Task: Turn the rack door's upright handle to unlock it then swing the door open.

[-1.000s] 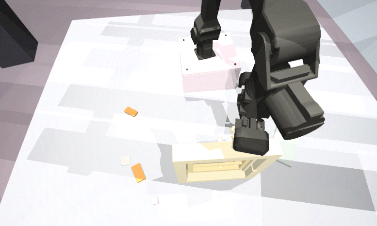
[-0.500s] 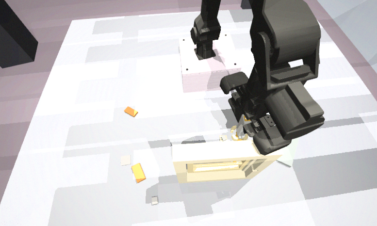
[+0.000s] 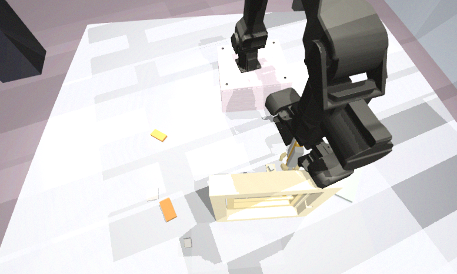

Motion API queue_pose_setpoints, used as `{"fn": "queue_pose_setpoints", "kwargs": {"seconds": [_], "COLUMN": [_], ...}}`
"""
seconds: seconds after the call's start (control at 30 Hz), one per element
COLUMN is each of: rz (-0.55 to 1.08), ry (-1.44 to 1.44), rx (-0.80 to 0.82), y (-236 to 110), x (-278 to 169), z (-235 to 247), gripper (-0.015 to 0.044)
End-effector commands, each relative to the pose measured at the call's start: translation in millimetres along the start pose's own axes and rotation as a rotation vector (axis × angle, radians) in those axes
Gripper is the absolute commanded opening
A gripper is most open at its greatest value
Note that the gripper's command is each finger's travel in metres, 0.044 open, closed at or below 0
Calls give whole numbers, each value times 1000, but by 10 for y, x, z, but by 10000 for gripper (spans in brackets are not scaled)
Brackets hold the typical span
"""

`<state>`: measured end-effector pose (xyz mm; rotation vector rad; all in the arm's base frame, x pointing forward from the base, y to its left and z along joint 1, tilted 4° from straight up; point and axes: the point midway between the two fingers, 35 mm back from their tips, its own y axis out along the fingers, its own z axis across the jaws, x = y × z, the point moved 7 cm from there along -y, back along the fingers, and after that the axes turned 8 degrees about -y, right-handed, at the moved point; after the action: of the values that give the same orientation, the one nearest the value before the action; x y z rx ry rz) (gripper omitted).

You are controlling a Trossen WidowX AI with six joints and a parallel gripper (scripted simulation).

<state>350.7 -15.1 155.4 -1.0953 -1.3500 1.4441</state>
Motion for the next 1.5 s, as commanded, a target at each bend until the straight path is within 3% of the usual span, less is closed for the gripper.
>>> {"fn": "queue_pose_setpoints", "kwargs": {"seconds": [0.0, 1.47], "rz": [3, 3], "ry": [4, 2151], "rx": [3, -3], "y": [9, 8], "x": [-3, -4], "z": [2, 1], "gripper": [292, 292]}}
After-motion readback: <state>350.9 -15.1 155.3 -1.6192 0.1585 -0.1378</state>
